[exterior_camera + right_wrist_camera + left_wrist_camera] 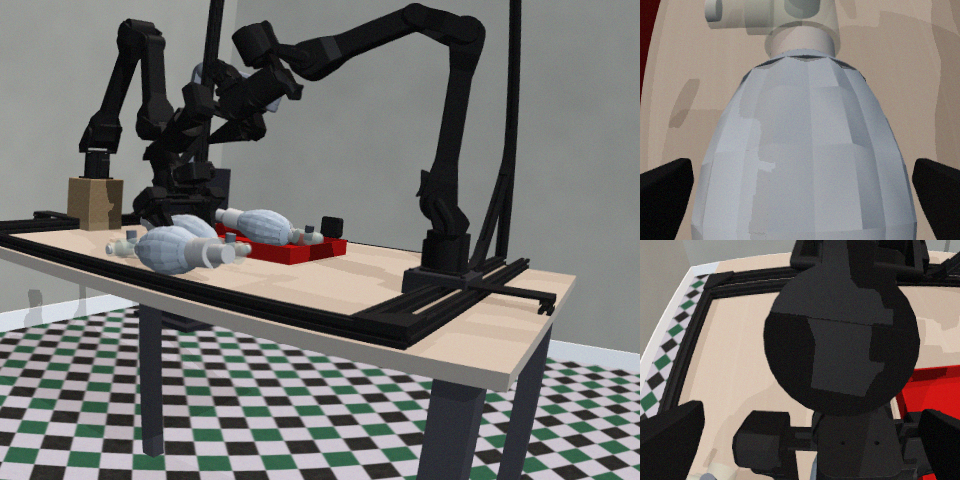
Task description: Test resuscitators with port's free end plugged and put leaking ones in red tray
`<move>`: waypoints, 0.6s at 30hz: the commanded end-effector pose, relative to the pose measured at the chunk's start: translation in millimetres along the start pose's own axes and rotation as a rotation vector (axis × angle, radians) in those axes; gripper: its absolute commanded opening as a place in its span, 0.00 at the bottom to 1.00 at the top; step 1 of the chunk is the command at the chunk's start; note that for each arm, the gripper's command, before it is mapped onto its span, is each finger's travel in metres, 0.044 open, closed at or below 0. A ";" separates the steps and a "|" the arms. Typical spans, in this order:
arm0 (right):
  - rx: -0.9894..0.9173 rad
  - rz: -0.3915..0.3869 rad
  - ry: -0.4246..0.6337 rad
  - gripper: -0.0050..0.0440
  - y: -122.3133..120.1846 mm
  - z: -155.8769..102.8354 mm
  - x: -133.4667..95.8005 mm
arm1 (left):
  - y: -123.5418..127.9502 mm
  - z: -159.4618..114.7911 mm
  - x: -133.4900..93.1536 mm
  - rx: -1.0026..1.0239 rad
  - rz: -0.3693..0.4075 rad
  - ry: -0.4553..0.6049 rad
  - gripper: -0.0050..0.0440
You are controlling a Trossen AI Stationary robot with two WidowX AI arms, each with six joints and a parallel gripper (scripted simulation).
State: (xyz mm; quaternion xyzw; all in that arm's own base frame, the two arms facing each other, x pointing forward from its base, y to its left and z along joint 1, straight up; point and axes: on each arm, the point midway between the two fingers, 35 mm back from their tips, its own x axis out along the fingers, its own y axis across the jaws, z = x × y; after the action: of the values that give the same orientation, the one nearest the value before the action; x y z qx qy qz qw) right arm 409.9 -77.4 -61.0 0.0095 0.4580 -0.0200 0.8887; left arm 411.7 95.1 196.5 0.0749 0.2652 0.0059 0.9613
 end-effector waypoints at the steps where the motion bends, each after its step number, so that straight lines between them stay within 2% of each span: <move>1: 0.000 -0.002 0.002 1.00 -0.7 -0.8 0.1 | 8.5 26.6 -6.2 0.003 0.034 -0.070 1.00; 7: 0.000 -0.002 0.002 1.00 -0.7 -0.8 0.1 | 17.7 58.6 -16.0 0.009 0.069 -0.159 1.00; 13: 0.000 -0.002 0.002 1.00 -0.7 -0.8 0.1 | 17.7 58.6 -16.0 0.009 0.069 -0.159 1.00; 14: -0.001 -0.001 0.001 1.00 -0.5 -0.3 0.2 | 1.3 3.1 -0.3 -0.001 0.008 -0.007 1.00; 18: -0.001 -0.001 0.001 1.00 -0.5 -0.3 0.2 | 4.6 13.9 -2.6 0.001 0.020 -0.036 1.00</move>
State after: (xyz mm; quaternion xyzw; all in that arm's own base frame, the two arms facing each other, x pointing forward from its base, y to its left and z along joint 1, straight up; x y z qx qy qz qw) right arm 410.1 -77.6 -60.8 0.0095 0.4578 -0.0202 0.8888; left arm 412.7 95.4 198.5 0.0760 0.2617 0.0071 0.9621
